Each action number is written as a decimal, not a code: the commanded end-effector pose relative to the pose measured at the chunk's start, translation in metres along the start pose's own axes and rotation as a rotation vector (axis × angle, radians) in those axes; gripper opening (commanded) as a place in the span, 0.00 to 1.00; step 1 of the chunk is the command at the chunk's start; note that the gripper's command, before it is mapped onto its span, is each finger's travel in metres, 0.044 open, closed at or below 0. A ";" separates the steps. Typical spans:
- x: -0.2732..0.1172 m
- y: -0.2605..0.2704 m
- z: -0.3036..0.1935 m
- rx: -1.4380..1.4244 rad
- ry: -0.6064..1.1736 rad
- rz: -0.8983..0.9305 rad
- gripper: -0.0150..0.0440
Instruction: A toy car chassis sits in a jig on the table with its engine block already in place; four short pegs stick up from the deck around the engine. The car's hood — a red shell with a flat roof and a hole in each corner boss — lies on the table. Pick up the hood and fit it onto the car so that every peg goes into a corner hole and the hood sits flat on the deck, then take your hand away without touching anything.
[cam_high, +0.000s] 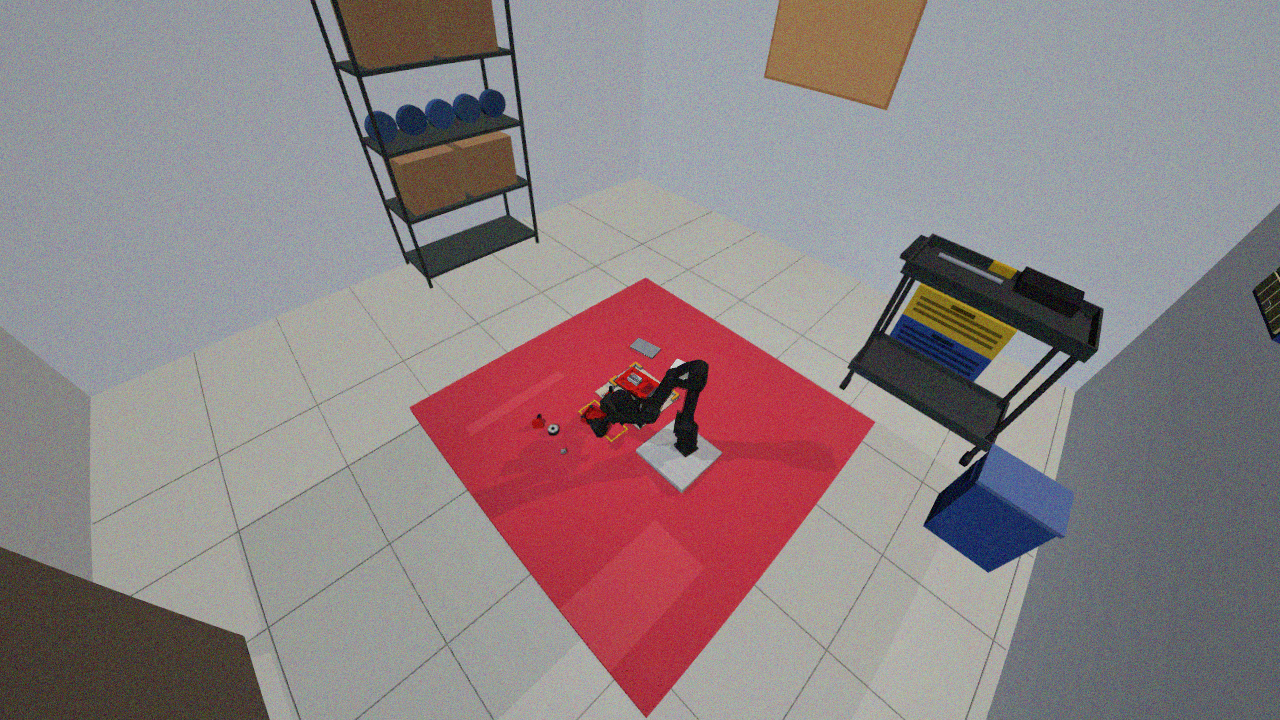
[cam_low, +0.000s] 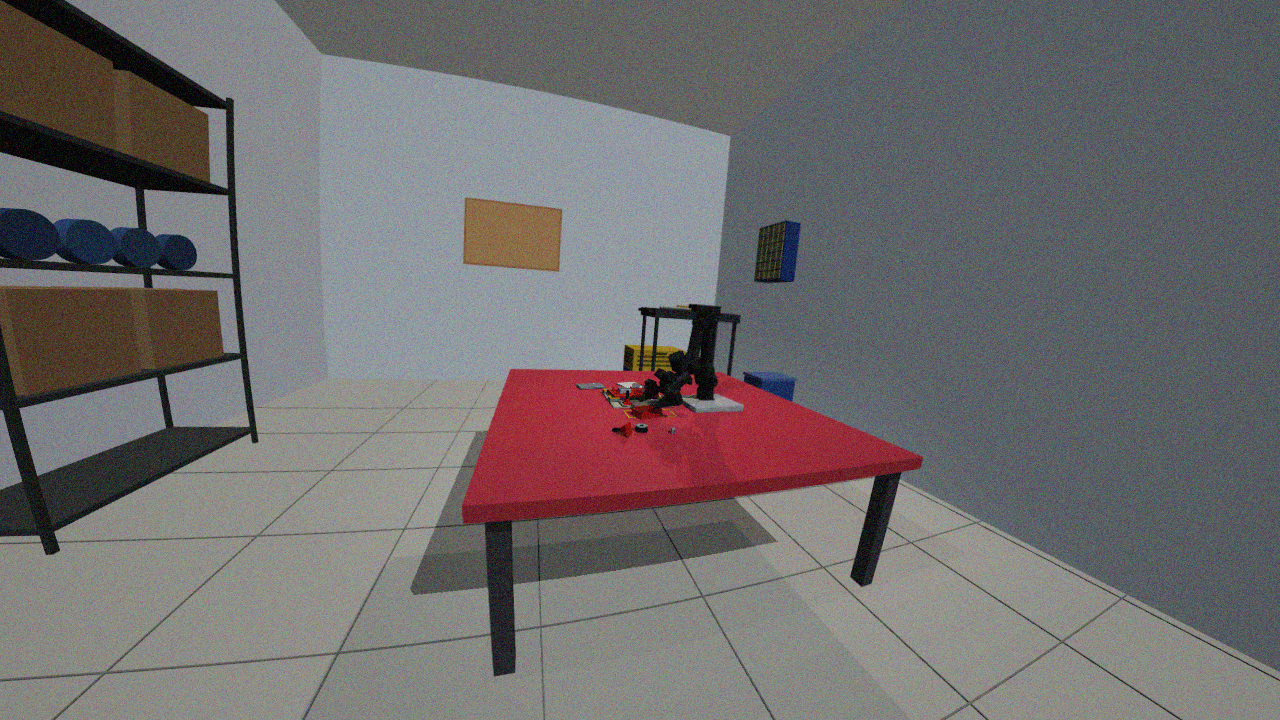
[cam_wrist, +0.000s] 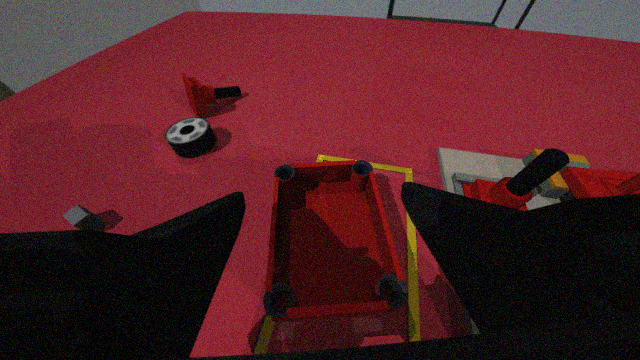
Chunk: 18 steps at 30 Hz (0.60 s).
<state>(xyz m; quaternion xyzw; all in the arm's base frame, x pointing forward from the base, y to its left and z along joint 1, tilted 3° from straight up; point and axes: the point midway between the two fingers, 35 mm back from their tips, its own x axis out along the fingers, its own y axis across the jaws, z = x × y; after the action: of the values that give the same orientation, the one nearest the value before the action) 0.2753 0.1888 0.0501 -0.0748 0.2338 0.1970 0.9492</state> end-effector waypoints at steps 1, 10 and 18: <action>0.001 -0.001 -0.004 -0.005 0.003 0.001 1.00; 0.003 -0.003 -0.009 -0.004 0.001 0.001 1.00; 0.005 -0.002 -0.012 -0.005 0.001 0.001 1.00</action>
<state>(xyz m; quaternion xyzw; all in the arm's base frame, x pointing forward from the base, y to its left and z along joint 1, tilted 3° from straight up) 0.2752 0.1851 0.0394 -0.0745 0.2333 0.1964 0.9495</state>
